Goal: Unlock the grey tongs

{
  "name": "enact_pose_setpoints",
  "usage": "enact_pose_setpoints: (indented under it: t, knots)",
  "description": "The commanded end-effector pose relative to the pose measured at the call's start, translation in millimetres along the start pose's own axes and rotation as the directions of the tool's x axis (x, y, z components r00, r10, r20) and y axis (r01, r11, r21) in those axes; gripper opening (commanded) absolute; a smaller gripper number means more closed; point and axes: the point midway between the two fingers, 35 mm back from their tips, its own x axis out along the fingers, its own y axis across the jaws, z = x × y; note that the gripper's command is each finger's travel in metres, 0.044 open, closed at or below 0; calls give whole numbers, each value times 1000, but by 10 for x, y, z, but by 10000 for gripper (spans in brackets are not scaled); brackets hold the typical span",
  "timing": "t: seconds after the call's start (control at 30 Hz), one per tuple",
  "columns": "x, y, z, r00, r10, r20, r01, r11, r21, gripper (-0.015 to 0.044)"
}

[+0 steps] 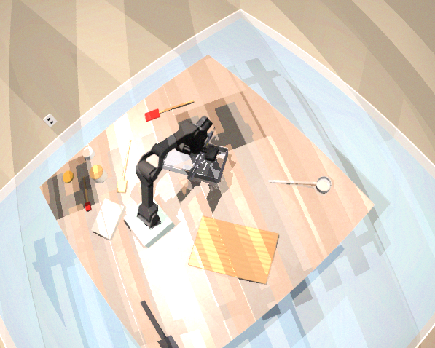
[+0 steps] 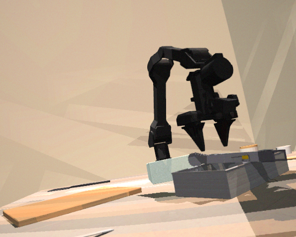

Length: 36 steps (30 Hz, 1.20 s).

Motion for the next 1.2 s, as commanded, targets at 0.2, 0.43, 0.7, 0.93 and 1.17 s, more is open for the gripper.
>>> enact_pose_setpoints:
  t: [0.2, 0.43, 0.7, 0.93, 1.17]
  knots:
    - [23, 2, 47, 1000, -3, -5, 3, 1000, 5, 440]
    - [129, 0, 55, 1000, -3, -5, 3, 1000, 5, 440]
    - [262, -2, 61, 1000, -3, -5, 3, 1000, 5, 440]
    - [377, -3, 61, 1000, -3, -5, 3, 1000, 5, 440]
    - [491, -3, 57, 1000, -3, -5, 3, 1000, 5, 440]
